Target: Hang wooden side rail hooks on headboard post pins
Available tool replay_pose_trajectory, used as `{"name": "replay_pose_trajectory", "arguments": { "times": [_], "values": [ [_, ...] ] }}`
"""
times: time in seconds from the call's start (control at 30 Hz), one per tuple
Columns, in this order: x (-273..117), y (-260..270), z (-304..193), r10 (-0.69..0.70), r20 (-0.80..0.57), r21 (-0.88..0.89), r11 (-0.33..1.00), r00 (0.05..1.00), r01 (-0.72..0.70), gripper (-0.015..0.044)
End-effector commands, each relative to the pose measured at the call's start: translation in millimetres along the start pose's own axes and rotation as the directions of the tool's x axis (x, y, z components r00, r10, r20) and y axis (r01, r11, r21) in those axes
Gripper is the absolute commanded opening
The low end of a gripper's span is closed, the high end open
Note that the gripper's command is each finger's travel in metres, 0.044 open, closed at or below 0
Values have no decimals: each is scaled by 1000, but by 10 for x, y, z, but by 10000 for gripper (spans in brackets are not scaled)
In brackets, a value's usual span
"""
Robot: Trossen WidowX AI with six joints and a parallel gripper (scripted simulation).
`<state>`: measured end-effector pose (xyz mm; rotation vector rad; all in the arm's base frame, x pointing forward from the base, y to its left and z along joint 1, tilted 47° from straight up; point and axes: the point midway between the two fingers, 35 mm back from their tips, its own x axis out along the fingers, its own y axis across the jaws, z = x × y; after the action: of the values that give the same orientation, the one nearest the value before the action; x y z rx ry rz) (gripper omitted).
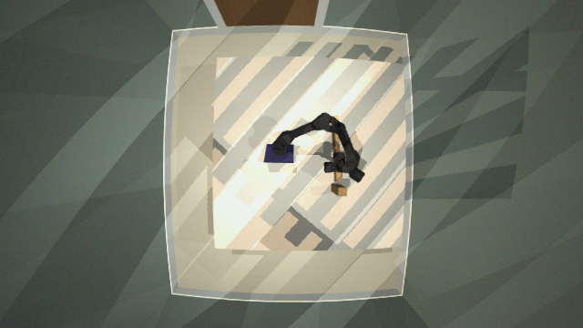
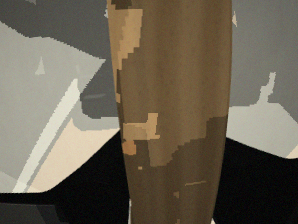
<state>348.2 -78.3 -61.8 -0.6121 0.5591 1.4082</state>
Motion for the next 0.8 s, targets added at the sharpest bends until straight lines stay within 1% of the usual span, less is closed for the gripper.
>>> {"name": "replay_pose_trajectory", "arguments": {
  "times": [0.0, 0.77],
  "values": [
    [-34, -4, -24, -5, -6, -3, 1000, 1000, 5, 0],
    [-28, -10, -47, -5, -6, -3, 1000, 1000, 5, 0]
  ]
}}
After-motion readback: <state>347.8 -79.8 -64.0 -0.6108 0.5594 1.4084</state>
